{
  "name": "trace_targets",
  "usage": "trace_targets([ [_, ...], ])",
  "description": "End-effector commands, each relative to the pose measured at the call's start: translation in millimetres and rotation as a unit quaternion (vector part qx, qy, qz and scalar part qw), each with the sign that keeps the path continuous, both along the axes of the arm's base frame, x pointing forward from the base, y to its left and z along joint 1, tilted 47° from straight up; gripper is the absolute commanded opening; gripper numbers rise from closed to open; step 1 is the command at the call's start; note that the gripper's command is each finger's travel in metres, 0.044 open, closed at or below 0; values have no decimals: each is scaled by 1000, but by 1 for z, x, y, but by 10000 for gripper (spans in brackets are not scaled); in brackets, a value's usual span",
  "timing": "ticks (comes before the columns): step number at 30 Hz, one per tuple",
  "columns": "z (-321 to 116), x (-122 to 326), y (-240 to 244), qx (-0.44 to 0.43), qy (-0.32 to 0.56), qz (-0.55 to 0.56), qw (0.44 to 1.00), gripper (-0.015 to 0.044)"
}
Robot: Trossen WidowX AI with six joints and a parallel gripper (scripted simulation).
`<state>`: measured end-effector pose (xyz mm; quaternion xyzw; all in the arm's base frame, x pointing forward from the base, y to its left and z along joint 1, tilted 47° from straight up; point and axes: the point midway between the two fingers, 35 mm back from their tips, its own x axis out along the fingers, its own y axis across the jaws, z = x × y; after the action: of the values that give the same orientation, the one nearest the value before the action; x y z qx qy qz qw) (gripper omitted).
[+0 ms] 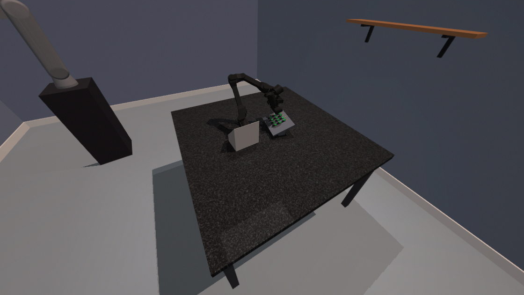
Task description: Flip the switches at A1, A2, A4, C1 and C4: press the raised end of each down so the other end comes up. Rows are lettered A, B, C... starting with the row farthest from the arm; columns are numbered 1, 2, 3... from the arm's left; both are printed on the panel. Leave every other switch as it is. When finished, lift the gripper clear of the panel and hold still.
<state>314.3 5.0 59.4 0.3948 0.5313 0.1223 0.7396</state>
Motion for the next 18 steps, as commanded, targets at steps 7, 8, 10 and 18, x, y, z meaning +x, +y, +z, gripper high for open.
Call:
trace_targets([
  [7,-3,0,1,-1,4,-1,1000,0],
  [8,-3,0,1,-1,4,-1,1000,0],
  [10,-3,0,2,-1,4,-1,1000,0],
  [18,9,-5,-12,-4,4,3,1000,0],
])
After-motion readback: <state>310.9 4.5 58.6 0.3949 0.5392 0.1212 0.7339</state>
